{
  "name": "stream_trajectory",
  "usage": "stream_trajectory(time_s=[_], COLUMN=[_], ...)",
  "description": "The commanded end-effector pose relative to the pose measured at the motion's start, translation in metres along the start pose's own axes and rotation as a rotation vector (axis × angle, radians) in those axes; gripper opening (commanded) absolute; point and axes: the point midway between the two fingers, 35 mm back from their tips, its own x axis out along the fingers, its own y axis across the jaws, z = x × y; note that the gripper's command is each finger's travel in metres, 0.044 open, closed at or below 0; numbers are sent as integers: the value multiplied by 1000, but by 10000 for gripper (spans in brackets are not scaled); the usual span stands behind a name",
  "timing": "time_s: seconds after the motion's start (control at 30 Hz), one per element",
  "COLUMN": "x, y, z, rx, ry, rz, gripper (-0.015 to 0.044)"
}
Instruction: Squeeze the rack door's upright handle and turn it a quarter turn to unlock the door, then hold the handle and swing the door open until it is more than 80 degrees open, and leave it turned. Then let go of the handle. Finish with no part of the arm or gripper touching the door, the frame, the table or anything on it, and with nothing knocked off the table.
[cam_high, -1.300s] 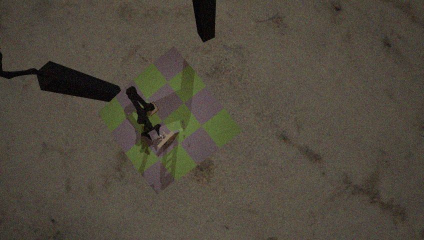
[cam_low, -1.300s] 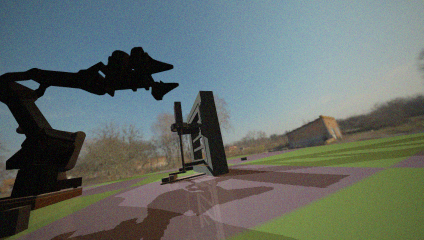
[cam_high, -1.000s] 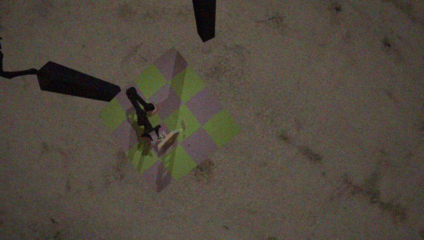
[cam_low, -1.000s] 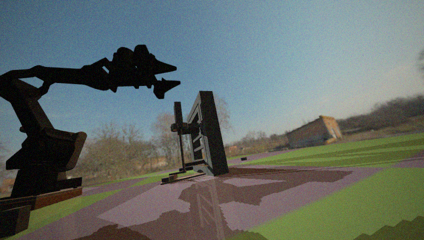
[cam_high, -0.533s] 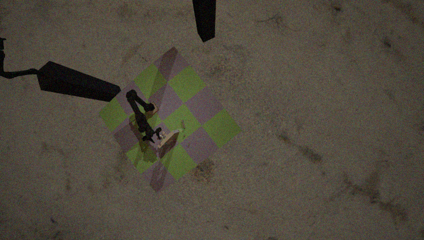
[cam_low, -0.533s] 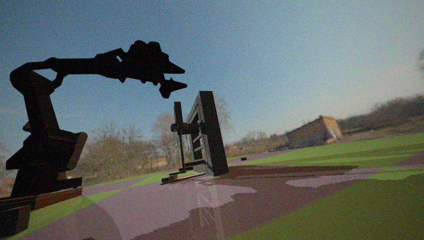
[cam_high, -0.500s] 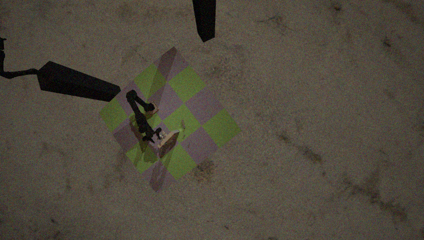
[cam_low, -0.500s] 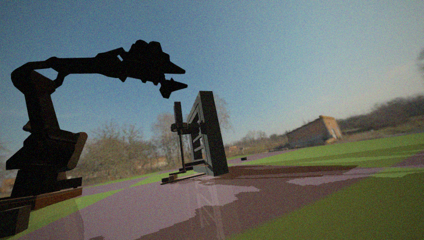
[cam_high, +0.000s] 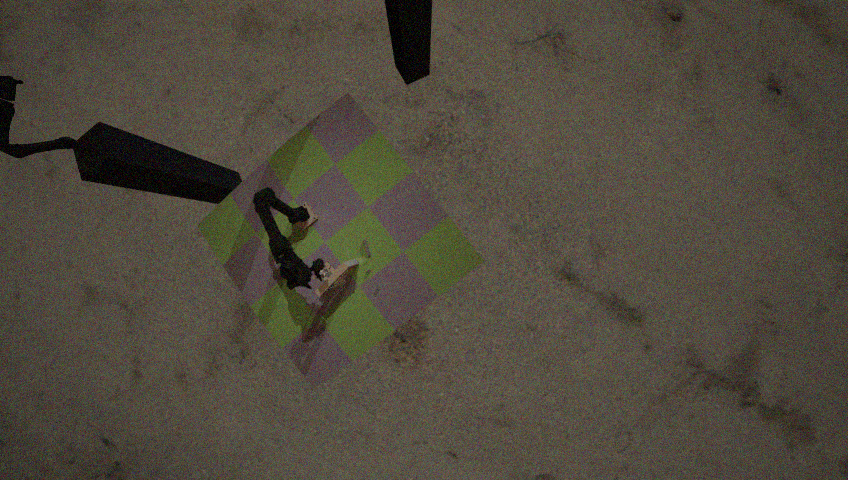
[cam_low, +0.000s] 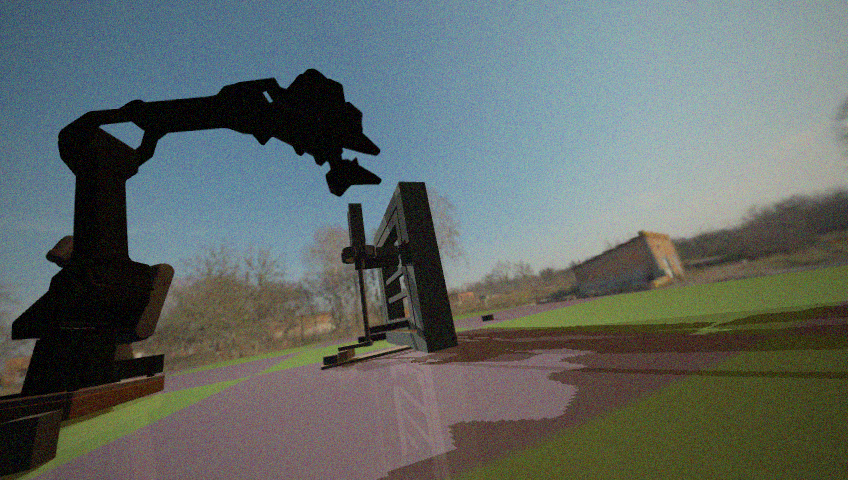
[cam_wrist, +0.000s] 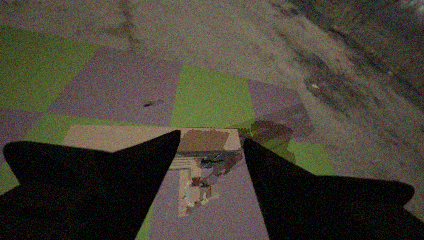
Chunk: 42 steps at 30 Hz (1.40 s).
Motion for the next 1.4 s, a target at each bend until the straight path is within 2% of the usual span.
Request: stream_trajectory(time_s=[0.0,0.6,1.23,1.37], x=[7,14,6,5], y=[-1,-7,-10,-10], z=[-5,-21,-40,-42], rx=[-15,-57,-80,-81], ry=[87,405,729,754], rz=[19,98,215,225], gripper=[292,292,292,292])
